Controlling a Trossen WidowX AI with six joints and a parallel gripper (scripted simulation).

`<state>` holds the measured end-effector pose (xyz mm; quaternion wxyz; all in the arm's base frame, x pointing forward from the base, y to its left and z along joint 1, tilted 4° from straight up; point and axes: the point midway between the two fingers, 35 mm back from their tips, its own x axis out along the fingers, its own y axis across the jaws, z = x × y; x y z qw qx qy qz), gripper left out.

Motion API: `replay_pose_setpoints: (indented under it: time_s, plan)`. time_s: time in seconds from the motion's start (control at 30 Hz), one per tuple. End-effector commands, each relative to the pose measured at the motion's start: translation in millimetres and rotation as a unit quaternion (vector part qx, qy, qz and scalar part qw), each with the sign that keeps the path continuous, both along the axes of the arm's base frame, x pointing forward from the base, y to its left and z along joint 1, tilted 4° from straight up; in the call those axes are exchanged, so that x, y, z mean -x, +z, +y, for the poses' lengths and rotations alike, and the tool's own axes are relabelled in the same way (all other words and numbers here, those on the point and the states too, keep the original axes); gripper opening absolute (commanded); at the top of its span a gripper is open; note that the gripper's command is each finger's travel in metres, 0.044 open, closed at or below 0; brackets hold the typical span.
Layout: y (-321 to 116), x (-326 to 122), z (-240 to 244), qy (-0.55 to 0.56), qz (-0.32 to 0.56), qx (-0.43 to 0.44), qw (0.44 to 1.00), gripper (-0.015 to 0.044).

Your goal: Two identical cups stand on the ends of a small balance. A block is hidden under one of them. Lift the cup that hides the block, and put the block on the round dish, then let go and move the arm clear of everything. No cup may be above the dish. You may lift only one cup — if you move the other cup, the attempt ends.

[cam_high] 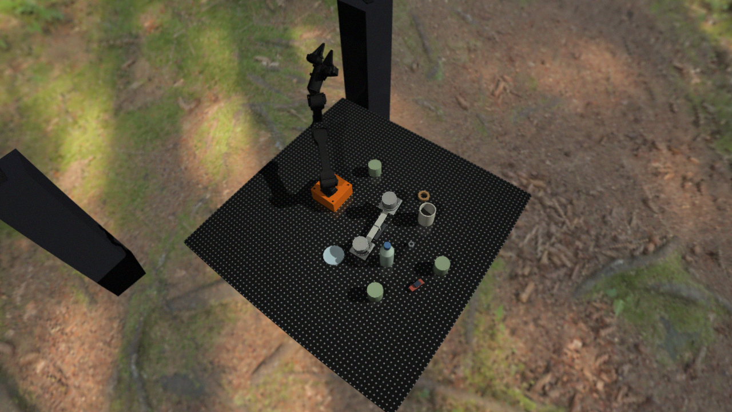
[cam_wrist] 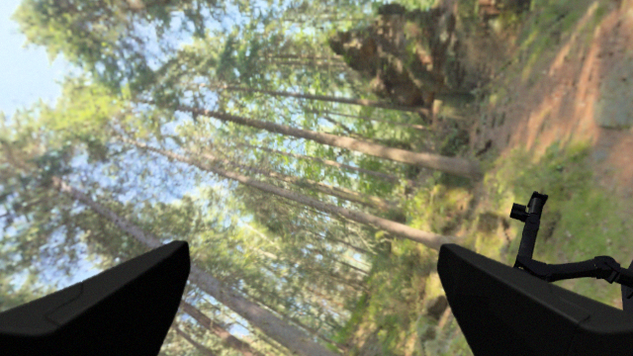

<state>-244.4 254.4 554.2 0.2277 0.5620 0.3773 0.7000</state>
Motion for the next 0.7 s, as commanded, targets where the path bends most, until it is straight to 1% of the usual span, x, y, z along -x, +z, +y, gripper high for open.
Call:
replay_pose_setpoints:
  time_s: [0.0,0.03,0.33,0.67]
  plan:
    - [0.6,-0.6,-0.6,0.001,0.003,-0.001,1.0,0.0426]
    - [2.6,-2.5,-2.5,0.004,0.01,-0.004,1.0,0.044]
    - [32.4,-39.5,-37.4,0.06,0.141,-0.055,0.987,0.044]
    - [54.4,-87.1,-76.8,0.129,0.277,-0.114,0.945,0.044]
